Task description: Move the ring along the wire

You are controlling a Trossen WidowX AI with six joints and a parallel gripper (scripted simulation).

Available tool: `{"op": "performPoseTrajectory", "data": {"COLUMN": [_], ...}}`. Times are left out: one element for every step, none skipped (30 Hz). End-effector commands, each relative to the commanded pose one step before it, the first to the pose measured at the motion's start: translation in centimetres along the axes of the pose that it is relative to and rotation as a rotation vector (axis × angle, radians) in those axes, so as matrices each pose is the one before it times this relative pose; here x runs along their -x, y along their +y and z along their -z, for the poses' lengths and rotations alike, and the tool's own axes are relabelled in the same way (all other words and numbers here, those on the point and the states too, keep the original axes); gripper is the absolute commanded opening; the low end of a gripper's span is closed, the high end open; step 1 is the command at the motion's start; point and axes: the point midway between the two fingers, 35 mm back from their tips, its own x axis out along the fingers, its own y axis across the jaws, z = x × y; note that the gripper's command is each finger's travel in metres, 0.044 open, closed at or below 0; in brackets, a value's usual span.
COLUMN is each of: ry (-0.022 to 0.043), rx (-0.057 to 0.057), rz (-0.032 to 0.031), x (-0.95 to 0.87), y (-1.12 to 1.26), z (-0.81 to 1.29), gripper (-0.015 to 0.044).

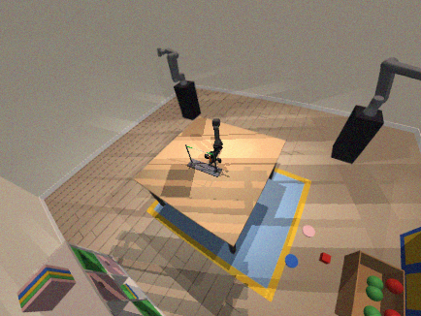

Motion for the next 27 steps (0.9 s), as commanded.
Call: {"op": "performPoseTrajectory", "data": {"ry": [-0.00005, 0.0, 0.0, 0.00007, 0.0, 0.0, 0.0, 0.0, 0.0, 0.0, 0.0, 0.0, 0.0, 0.00004, 0.00008, 0.00012, 0.00016, 0.00018, 0.00021, 0.00021, 0.00021, 0.0002, 0.0002, 0.00019, 0.00018, 0.00017, 0.00016], "rx": [-0.0037, 0.0, 0.0, 0.0037, 0.0, 0.0, 0.0, 0.0, 0.0, 0.0, 0.0, 0.0, 0.0, 0.0, -0.0001, -0.0001, -0.0001, -0.0002, -0.0002, -0.0002, -0.0002, -0.0002, -0.0002, -0.0002, -0.0002, -0.0002, -0.0002], "rz": [0.00483, 0.0, 0.0, -0.00483, 0.0, 0.0, 0.0, 0.0, 0.0, 0.0, 0.0, 0.0, 0.0, 0.00003, 0.00006, 0.00009, 0.00012, 0.00015, 0.00017, 0.00018, 0.00019, 0.00019, 0.00019, 0.00019, 0.00019, 0.00019, 0.00019], "x": [0.027, 0.0, 0.0, -0.027, 0.0, 0.0, 0.0, 0.0, 0.0, 0.0, 0.0, 0.0, 0.0, 0.037, 0.071, 0.105, 0.14, 0.167, 0.192, 0.207, 0.211, 0.211, 0.21, 0.209, 0.208, 0.207, 0.206], "y": [-0.087, 0.0, 0.0, 0.087, 0.0, 0.0, 0.0, 0.0, 0.0, 0.0, 0.0, 0.0, 0.0, 0.004, 0.007, 0.011, 0.013, 0.015, 0.015, 0.014, 0.013, 0.01, 0.008, 0.006, 0.004, 0.002, 0.0], "z": [0.05, 0.0, 0.0, -0.049, 0.0, 0.0, 0.0, 0.0, 0.0, 0.0, 0.0, 0.0, 0.0, -0.006, -0.011, -0.016, -0.021, -0.023, -0.024, -0.023, -0.02, -0.017, -0.014, -0.011, -0.008, -0.005, -0.002], "gripper": [-0.015, -0.015, -0.015, -0.0124, -0.0097, -0.0071, -0.0045, -0.0019, 0.0007, 0.0034, 0.006, 0.0086, 0.0112, 0.0139, 0.016, 0.016, 0.016, 0.016, 0.016, 0.016, 0.016, 0.016, 0.016, 0.016, 0.016, 0.016, 0.016]}}
